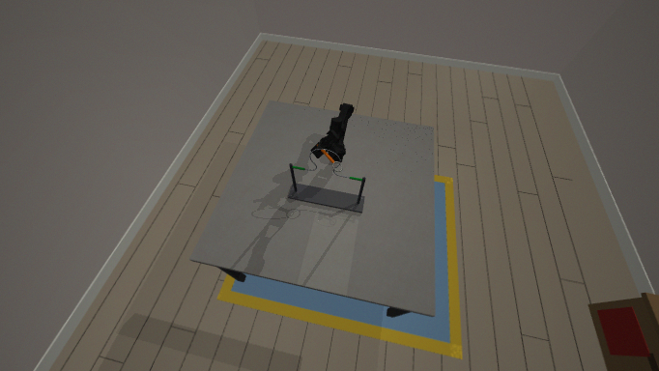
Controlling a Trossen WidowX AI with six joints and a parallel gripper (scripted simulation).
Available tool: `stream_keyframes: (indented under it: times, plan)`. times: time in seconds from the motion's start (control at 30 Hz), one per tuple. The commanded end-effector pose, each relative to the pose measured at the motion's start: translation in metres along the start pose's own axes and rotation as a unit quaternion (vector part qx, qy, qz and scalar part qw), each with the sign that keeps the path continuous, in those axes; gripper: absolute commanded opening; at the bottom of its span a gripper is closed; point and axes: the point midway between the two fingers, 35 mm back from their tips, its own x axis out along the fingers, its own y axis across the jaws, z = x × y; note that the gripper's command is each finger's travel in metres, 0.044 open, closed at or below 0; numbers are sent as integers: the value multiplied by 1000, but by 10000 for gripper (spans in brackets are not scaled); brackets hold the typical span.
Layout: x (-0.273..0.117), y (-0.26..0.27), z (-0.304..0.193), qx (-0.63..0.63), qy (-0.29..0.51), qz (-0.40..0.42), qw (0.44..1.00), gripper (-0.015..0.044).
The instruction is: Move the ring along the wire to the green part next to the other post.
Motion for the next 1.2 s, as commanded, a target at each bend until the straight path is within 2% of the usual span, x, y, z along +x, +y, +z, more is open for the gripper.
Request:
stream_keyframes:
  times: [0.0,0.43,0.6,1.17]
  plan:
    - [0,1,-1,-15,-1,-9,1000,-150]
    - [-1,19,-3,5,2,2,1000,-150]
    - [-8,27,-3,23,26,13,999,-150]
    - [-26,85,9,183,65,106,975,-150]
